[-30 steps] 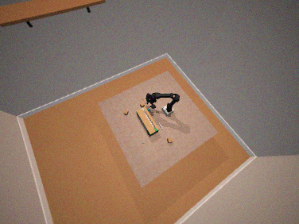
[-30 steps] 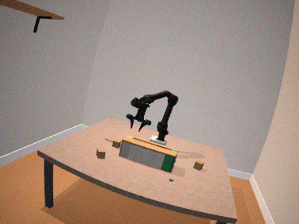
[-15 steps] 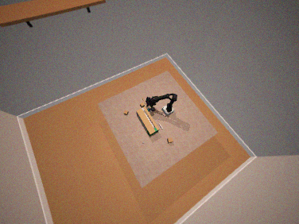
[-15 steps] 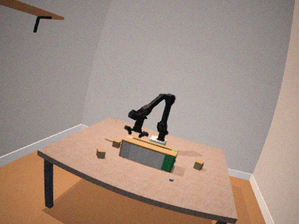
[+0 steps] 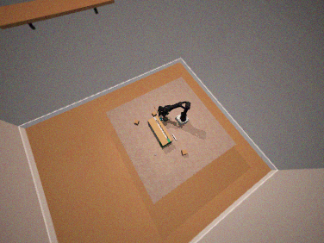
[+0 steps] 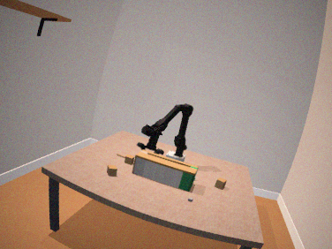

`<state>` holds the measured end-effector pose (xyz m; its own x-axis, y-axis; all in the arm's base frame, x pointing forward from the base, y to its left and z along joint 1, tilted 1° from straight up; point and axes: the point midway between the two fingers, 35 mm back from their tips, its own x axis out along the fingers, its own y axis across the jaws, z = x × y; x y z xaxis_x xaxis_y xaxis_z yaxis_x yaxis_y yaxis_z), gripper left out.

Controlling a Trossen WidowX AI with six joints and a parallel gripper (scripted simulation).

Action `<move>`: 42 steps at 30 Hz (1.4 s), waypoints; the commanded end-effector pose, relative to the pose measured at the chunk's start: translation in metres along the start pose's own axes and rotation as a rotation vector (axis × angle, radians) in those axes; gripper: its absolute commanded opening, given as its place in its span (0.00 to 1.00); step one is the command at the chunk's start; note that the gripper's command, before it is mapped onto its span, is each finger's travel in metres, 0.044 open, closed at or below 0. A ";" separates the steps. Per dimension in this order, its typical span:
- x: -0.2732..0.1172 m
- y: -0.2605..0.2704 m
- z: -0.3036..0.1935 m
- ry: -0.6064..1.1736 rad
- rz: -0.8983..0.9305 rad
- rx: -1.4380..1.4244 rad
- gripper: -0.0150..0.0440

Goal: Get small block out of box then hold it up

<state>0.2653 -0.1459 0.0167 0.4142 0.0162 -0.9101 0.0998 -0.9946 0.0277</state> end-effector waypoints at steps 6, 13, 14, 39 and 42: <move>0.016 -0.002 0.009 -0.007 -0.008 0.000 0.74; 0.026 -0.002 0.013 -0.005 -0.007 0.005 0.74; 0.027 -0.003 0.014 -0.005 -0.007 0.006 0.74; 0.016 -0.001 0.007 -0.002 -0.005 0.009 0.25; 0.000 -0.001 -0.001 -0.001 -0.004 0.008 0.25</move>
<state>0.2644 -0.1438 -0.0008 0.4082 0.0287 -0.9124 0.0944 -0.9955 0.0110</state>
